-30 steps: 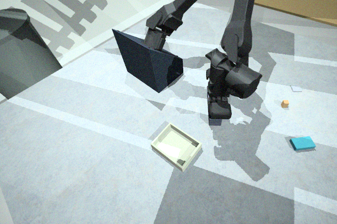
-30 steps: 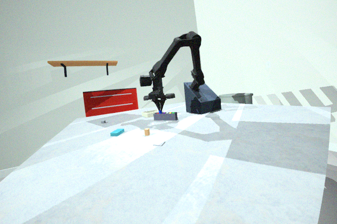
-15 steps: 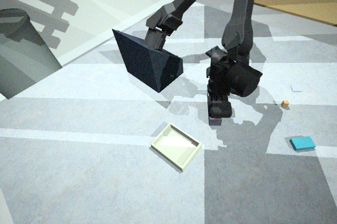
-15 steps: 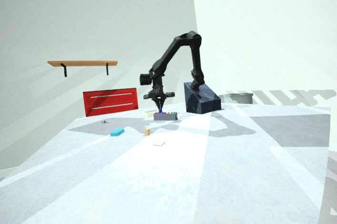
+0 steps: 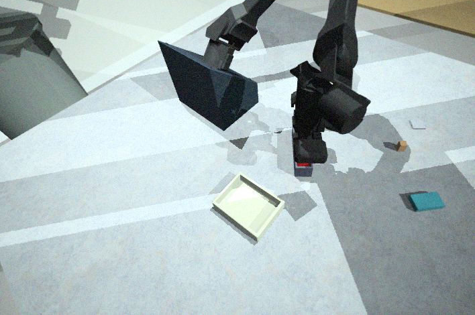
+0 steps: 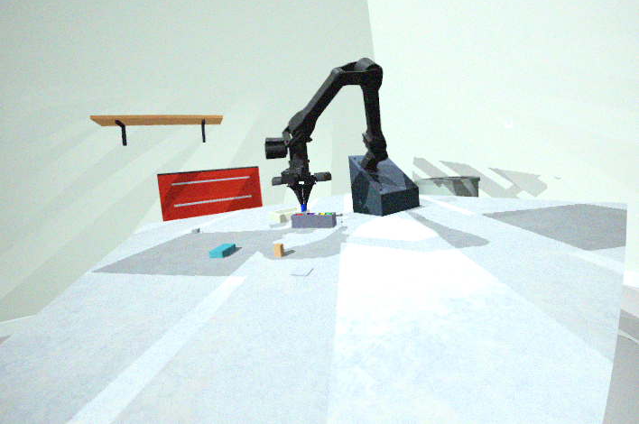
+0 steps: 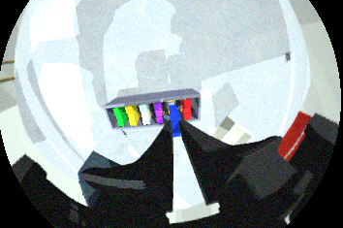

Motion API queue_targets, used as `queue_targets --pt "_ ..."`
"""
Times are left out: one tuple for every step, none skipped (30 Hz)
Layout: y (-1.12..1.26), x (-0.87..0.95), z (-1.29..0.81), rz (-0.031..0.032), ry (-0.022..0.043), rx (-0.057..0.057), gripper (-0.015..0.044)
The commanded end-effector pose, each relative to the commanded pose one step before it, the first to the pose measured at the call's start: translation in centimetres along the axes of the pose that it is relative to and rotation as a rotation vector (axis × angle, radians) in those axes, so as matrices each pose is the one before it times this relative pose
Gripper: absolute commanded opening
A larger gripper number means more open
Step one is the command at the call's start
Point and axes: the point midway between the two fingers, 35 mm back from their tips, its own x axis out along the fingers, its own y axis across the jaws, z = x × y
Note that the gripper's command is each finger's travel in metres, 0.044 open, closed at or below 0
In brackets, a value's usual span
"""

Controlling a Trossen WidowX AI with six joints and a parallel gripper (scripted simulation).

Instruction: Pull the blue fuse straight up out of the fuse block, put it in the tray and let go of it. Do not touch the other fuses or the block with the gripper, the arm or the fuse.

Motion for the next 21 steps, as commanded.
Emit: queue_targets --pt "-0.118 -0.366 -0.005 -0.00625 -0.00137 -0.0030 0.0000" --pt "0.002 -0.050 -0.001 0.00003 -0.00005 0.0001 0.0000" --pt "0.002 -0.050 -0.001 0.00003 -0.00005 0.0001 0.0000" --pt "0.003 -0.050 -0.001 0.00004 -0.00005 0.0001 0.0000" --pt "0.003 -0.050 -0.001 0.00004 -0.00005 0.0001 0.0000" --pt "0.002 -0.041 -0.001 0.00003 -0.00005 0.0000 0.0000" --pt "-0.001 -0.024 0.000 -0.00002 0.00001 0.0000 0.0000" --pt "-0.004 -0.073 0.001 -0.00006 0.00004 0.0000 0.0000" --pt "-0.006 -0.122 0.002 -0.00009 0.00006 0.0000 0.0000" --pt "-0.006 -0.155 0.002 -0.00011 0.00007 0.0000 0.0000" --pt "-0.005 -0.156 0.001 -0.00010 0.00006 0.0000 0.0000" --pt "-0.004 -0.156 0.001 -0.00009 0.00006 0.0000 0.0000" --pt "-0.004 -0.156 0.001 -0.00008 0.00005 0.0000 0.0000" --pt "-0.003 -0.157 0.000 -0.00007 0.00005 0.0000 0.0000" --pt "-0.002 -0.157 0.000 -0.00006 0.00004 0.0000 0.0000" --pt "-0.001 -0.157 -0.001 -0.00005 0.00004 0.0000 0.0000" --pt "0.000 -0.157 -0.001 -0.00004 0.00003 0.0000 0.0000" --pt "0.001 -0.158 -0.001 -0.00003 0.00002 0.0000 0.0000" --pt "0.002 -0.158 -0.002 -0.00002 0.00002 0.0000 0.0000" --pt "0.003 -0.158 -0.002 -0.00001 0.00001 0.0000 0.0000" --pt "0.003 -0.125 -0.002 0.00000 0.00001 0.0000 0.0000"
